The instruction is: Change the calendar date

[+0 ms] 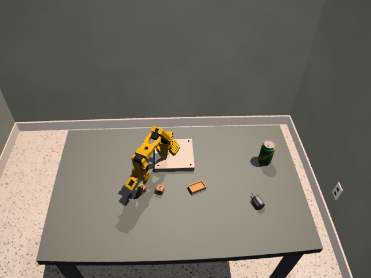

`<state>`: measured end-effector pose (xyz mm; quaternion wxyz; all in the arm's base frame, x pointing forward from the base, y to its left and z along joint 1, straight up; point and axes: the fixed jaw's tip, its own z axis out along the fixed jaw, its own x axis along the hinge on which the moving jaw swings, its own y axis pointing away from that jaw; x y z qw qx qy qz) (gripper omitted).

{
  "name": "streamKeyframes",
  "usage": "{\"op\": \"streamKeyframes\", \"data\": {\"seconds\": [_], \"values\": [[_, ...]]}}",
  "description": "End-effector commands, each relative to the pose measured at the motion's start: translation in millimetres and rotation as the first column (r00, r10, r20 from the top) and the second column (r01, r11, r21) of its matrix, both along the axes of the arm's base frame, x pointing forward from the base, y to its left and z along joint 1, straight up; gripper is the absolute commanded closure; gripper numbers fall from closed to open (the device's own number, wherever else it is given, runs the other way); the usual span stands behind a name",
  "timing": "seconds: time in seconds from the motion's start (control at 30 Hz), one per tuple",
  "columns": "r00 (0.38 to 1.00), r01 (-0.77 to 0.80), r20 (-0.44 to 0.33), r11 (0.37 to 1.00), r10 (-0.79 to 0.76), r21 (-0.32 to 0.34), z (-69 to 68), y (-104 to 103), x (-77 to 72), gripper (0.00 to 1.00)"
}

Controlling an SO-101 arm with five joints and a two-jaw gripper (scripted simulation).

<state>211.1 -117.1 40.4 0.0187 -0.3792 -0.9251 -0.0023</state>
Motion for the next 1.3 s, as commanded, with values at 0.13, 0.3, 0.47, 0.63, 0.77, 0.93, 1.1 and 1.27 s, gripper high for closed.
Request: {"op": "streamKeyframes", "data": {"seconds": [0.13, 0.3, 0.47, 0.63, 0.77, 0.93, 1.1, 1.27], "values": [[1.000, -0.002, 0.021, 1.000, 0.003, -0.011, 6.6, 1, 2.7, 0.64], [0.999, -0.002, 0.046, 1.000, 0.003, -0.026, 12.7, 0, 4.4, 0.64], [0.991, 0.003, 0.133, 0.997, 0.008, -0.077, 34.9, -3, 9.2, 0.64], [0.972, 0.014, 0.233, 0.991, 0.019, -0.136, 61.4, -5, 12.3, 0.65], [0.951, 0.026, 0.308, 0.983, 0.031, -0.180, 81.9, -5, 12.9, 0.65], [0.916, 0.047, 0.399, 0.971, 0.052, -0.233, 107.7, -4, 11.3, 0.65], [0.901, 0.055, 0.430, 0.966, 0.060, -0.252, 117.0, -3, 10.1, 0.65], [0.900, 0.056, 0.431, 0.966, 0.061, -0.252, 117.3, -3, 10.0, 0.65]]}}
